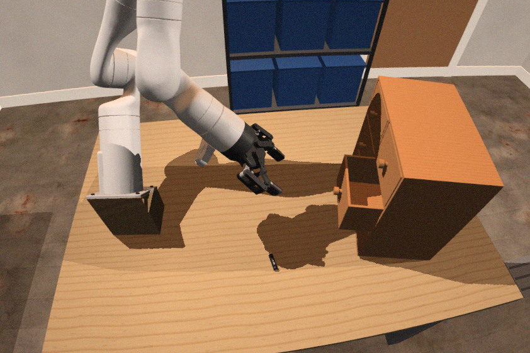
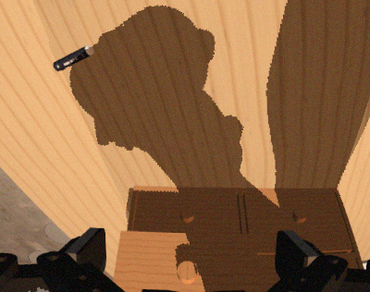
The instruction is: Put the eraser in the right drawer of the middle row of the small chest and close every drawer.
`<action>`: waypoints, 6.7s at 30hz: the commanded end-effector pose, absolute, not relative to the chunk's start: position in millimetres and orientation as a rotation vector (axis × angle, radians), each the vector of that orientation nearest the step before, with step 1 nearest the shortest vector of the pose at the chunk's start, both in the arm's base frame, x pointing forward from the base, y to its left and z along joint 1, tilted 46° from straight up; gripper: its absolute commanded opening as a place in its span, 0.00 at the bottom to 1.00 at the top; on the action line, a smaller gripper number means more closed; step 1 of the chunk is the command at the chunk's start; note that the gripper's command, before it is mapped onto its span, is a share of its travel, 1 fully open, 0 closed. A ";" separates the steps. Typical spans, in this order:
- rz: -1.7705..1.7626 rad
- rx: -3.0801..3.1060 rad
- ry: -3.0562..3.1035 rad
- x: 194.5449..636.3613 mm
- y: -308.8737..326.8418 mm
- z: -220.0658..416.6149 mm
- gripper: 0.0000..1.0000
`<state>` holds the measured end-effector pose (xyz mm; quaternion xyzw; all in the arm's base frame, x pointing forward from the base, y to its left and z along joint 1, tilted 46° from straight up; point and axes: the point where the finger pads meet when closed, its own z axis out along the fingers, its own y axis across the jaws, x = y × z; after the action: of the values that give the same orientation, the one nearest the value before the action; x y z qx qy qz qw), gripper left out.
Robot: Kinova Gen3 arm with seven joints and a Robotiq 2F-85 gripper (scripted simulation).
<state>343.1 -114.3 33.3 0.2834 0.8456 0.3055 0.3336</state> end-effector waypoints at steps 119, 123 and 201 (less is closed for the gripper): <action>0.785 0.755 2.179 409.9 -113.5 5.7 0.00; 0.785 0.755 2.179 409.9 -113.6 5.7 0.00; 0.785 0.755 2.179 442.7 -123.7 1.8 0.00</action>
<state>438.8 -122.2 1.3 0.2926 0.8393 0.3034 0.3434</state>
